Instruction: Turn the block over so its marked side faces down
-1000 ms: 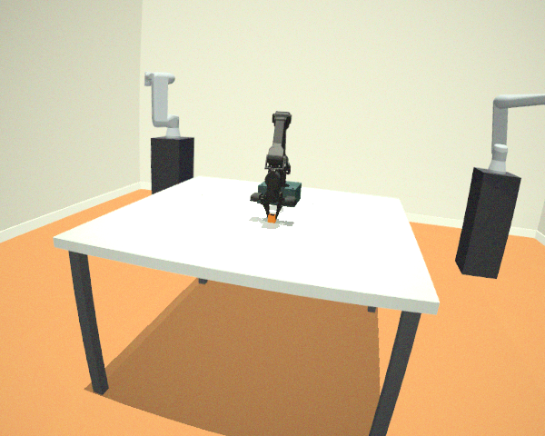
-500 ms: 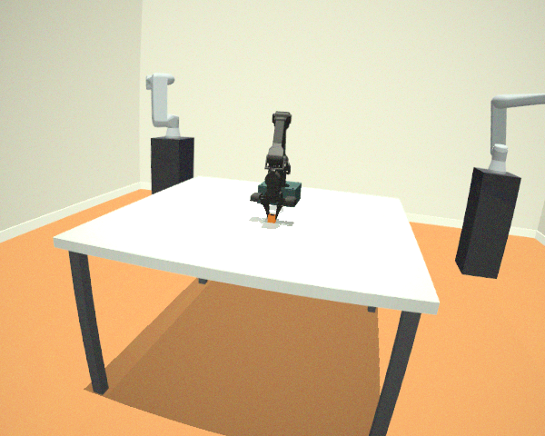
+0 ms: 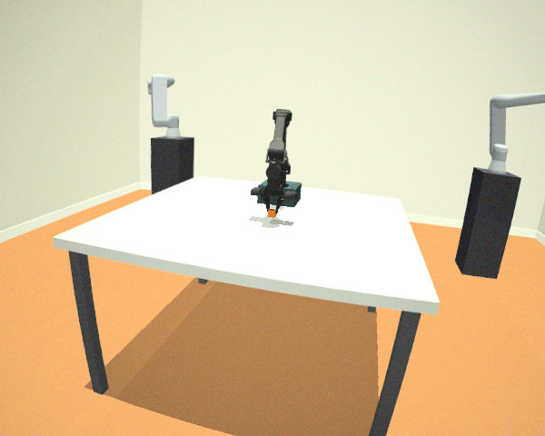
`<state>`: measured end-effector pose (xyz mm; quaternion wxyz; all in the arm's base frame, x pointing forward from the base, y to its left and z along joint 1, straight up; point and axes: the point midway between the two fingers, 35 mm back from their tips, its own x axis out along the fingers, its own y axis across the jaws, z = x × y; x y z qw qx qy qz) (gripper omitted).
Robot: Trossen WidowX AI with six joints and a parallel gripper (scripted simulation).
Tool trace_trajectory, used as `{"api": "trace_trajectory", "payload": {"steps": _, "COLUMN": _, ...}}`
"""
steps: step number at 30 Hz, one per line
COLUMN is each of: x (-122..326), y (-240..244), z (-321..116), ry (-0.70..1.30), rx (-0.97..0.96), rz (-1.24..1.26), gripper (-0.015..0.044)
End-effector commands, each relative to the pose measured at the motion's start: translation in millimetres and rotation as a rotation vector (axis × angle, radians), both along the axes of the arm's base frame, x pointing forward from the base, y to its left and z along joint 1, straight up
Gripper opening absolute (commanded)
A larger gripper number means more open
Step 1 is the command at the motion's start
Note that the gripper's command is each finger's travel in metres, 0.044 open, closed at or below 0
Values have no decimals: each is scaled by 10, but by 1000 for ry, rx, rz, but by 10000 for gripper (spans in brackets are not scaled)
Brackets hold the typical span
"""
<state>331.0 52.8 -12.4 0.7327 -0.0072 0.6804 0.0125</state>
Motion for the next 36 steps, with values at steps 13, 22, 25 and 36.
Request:
{"api": "trace_trajectory", "payload": {"steps": 13, "x": 4, "y": 3, "z": -68, "ry": -260, "rx": 0, "rz": -3, "gripper": 0}}
{"api": "trace_trajectory", "payload": {"steps": 22, "x": -36, "y": -1, "z": -58, "ry": -410, "rx": 6, "rz": -6, "gripper": 0}}
{"api": "trace_trajectory", "payload": {"steps": 25, "x": -57, "y": -3, "z": -45, "ry": -457, "rx": 9, "rz": -7, "gripper": 0}}
{"api": "trace_trajectory", "payload": {"steps": 36, "x": 12, "y": 12, "z": -170, "ry": -541, "rx": 10, "rz": -4, "gripper": 0}}
